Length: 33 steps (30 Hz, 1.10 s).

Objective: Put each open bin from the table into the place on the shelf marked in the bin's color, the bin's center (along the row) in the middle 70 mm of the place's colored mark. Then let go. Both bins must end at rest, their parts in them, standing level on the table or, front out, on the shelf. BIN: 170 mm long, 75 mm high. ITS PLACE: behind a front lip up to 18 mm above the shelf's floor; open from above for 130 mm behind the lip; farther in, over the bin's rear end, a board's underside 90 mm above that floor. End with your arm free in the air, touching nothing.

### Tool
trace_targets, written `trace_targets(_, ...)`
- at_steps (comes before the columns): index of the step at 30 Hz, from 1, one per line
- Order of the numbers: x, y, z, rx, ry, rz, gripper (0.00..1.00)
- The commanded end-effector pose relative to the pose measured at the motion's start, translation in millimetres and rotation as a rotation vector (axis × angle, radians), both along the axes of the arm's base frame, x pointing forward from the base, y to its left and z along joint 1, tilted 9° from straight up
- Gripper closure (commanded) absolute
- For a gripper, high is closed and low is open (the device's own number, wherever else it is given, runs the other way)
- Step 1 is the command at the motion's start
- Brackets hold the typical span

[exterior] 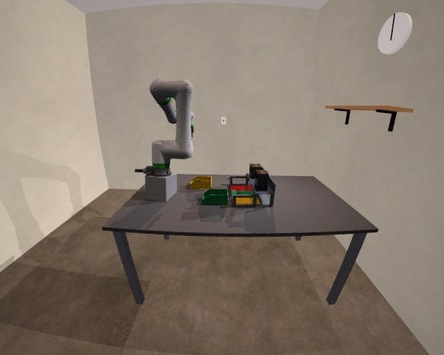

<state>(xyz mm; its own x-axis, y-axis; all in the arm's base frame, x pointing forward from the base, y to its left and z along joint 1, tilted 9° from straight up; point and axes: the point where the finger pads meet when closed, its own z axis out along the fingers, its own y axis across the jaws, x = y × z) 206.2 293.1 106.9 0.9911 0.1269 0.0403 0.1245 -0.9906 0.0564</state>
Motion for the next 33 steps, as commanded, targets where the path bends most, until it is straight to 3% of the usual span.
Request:
trace_targets(1, 0.1, 0.1, 0.2, 0.000, 0.000, 0.000, 0.00)
trace_targets(20, 2.8, -2.9, 0.0, -0.001, -0.002, -0.014, 0.00)
trace_targets(33, 70.1, -81.1, -4.3, -0.025, -0.059, -0.373, 0.00)
